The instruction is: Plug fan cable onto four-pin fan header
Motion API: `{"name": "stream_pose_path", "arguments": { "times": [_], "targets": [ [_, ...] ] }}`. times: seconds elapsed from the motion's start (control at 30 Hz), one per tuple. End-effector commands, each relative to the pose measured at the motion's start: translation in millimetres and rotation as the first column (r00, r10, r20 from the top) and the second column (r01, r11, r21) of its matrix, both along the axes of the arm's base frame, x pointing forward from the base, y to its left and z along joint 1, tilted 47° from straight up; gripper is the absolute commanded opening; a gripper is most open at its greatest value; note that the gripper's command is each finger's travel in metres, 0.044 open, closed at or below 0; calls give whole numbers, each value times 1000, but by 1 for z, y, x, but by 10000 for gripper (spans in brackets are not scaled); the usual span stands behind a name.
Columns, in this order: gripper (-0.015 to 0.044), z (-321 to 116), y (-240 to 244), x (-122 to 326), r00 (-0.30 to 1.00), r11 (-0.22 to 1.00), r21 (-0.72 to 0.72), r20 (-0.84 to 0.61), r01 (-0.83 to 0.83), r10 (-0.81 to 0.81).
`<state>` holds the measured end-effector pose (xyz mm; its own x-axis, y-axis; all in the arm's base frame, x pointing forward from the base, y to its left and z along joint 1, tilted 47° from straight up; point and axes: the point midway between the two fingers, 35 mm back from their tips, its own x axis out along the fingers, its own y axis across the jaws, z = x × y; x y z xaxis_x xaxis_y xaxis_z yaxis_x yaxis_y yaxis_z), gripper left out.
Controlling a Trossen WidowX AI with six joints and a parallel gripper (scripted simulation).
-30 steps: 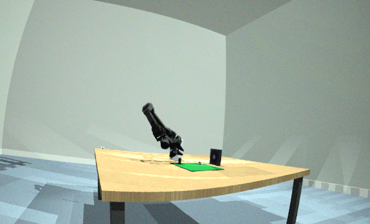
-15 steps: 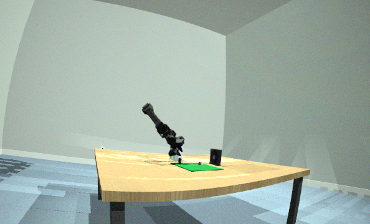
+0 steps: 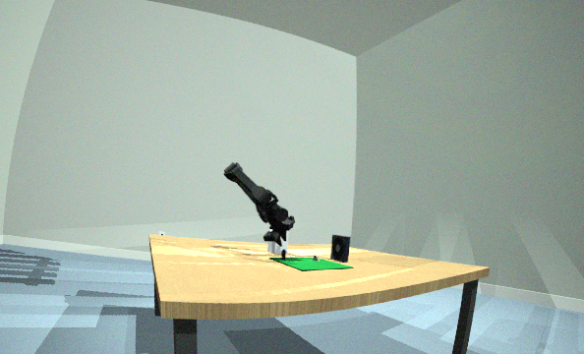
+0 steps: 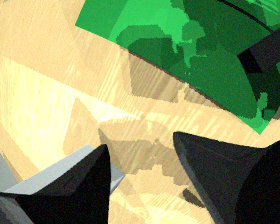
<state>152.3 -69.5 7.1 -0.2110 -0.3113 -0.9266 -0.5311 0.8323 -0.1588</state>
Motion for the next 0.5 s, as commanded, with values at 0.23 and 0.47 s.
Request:
{"name": "stream_pose_path", "arguments": {
  "times": [0.23, 0.47],
  "targets": [
    [205, 15, -1, 16, 998, 976, -215, 61, 26, -13],
    [205, 25, 2, 28, 991, 940, -339, 130, 41, 3]
  ]
}}
